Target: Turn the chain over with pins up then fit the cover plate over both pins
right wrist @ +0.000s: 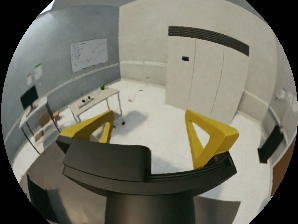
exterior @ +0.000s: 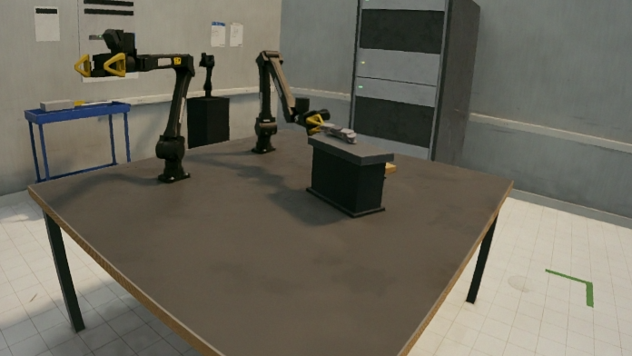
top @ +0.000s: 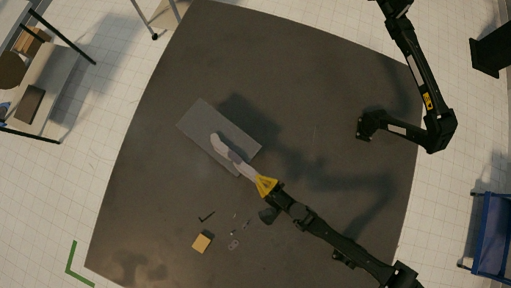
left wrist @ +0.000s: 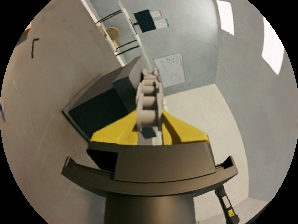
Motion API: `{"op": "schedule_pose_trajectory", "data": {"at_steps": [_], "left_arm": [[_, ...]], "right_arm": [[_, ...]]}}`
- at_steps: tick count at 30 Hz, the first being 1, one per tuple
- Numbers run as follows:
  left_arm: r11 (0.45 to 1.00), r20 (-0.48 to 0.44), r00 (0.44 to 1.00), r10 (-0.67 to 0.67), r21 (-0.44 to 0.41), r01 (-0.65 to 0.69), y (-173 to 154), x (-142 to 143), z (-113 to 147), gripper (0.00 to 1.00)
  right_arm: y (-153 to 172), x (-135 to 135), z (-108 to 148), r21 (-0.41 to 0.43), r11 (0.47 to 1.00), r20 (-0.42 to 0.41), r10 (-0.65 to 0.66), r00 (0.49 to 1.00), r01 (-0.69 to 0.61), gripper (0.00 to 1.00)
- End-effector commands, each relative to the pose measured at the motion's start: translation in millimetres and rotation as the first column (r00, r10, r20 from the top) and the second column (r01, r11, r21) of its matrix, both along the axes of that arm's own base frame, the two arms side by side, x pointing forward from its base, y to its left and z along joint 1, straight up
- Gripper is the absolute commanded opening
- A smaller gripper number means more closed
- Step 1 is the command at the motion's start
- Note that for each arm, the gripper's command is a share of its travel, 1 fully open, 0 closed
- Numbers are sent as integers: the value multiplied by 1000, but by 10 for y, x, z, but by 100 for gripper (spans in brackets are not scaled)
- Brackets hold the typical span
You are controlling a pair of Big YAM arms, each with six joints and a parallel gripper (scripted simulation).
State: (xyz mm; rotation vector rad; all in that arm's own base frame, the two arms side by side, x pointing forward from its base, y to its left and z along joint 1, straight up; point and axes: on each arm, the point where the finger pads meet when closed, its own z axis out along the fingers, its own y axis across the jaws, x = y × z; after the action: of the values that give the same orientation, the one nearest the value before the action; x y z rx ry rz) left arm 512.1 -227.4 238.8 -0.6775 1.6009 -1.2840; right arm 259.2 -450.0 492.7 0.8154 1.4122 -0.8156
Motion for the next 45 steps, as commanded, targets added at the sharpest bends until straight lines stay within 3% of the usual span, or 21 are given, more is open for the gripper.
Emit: {"op": "schedule_pose_trajectory", "data": {"at_steps": [1, 11, 12, 13, 26, 45], "left_arm": [[1000, 73, 997, -9, 14, 8, -123, 93, 356, 19], [999, 119, 993, -6, 54, 0, -118, 100, 455, 19], [997, 98, 995, -6, 72, -1, -85, 77, 304, 19], [998, 128, 992, -13, 64, 5, -146, 87, 468, 19], [990, 173, 985, -16, 142, -8, -162, 81, 503, 19], [991, 190, 982, -6, 132, -20, -106, 106, 564, 19]], "right_arm": [[63, 24, 139, -26, 1000, 15, 9, 1000, -8, 100], [63, 24, 139, -26, 1000, 15, 9, 1000, -8, 100], [63, 24, 139, -26, 1000, 15, 9, 1000, -8, 100], [63, 24, 139, -26, 1000, 15, 9, 1000, -8, 100], [63, 24, 139, -26, 1000, 15, 9, 1000, -8, 100], [63, 24, 139, -26, 1000, 15, 9, 1000, -8, 100]]}}
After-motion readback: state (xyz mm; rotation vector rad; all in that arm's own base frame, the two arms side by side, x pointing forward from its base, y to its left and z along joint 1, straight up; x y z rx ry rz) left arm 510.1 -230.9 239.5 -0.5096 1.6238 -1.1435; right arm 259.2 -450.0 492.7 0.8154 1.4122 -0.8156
